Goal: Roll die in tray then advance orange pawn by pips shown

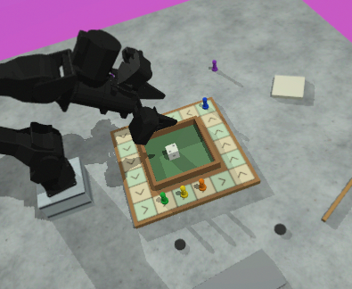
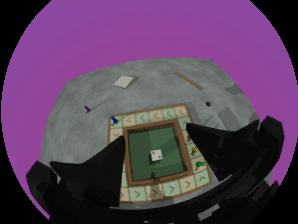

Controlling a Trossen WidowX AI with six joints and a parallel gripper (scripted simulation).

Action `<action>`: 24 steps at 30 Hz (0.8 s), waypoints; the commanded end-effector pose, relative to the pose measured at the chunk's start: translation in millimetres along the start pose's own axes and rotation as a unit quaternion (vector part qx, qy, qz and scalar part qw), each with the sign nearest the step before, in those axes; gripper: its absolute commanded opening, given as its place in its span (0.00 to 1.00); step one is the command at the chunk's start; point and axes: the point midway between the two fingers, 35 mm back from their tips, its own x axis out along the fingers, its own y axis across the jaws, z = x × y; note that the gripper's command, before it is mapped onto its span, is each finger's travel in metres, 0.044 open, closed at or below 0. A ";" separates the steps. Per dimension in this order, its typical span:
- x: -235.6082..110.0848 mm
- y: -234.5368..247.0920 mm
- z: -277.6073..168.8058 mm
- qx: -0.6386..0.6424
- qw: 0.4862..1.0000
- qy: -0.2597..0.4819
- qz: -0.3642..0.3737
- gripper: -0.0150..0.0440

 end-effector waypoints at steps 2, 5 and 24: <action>2.0 -0.4 -1.7 0.003 0.999 0.044 -0.001 1.00; 9.8 -0.5 -4.0 0.003 0.993 0.121 -0.001 1.00; 46.8 -14.9 -16.8 -0.037 0.924 0.381 0.017 0.87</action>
